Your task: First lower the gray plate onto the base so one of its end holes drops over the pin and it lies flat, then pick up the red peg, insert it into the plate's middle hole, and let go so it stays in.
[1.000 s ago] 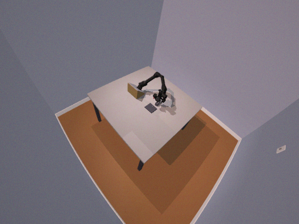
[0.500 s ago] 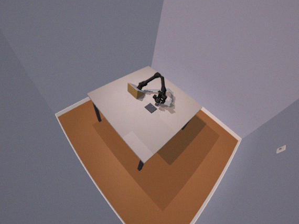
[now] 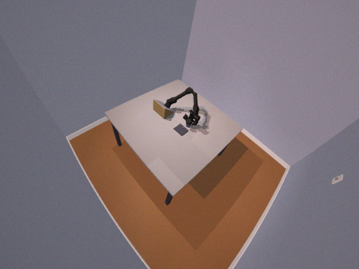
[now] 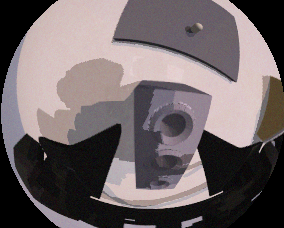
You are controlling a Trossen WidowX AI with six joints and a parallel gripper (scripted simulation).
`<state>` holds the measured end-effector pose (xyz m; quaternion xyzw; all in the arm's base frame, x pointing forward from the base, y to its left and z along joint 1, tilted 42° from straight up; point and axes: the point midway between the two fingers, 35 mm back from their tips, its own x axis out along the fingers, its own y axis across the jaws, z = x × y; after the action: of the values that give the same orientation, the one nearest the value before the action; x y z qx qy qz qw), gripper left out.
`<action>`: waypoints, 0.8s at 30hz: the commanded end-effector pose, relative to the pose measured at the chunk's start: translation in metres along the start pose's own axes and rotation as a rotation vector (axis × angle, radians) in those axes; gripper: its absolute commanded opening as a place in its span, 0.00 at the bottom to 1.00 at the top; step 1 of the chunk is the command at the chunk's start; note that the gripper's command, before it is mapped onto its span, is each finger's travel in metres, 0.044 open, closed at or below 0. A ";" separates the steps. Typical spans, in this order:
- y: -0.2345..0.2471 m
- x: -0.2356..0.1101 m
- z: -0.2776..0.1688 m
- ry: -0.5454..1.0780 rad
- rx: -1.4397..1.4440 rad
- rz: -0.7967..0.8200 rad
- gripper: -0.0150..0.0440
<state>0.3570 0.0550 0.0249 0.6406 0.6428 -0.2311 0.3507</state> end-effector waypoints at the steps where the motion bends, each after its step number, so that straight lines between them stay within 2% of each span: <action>1: 0.000 0.001 0.000 0.004 0.003 0.001 0.73; 5: 0.000 0.001 0.000 0.004 0.003 0.001 0.56; 13: 0.000 0.001 0.000 0.004 0.003 0.001 0.46; 18: 0.001 -0.006 0.001 0.002 0.003 0.001 0.25; 24: 0.004 -0.024 0.004 -0.002 0.003 0.001 0.25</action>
<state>0.3576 0.0439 0.0342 0.6409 0.6437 -0.2330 0.3473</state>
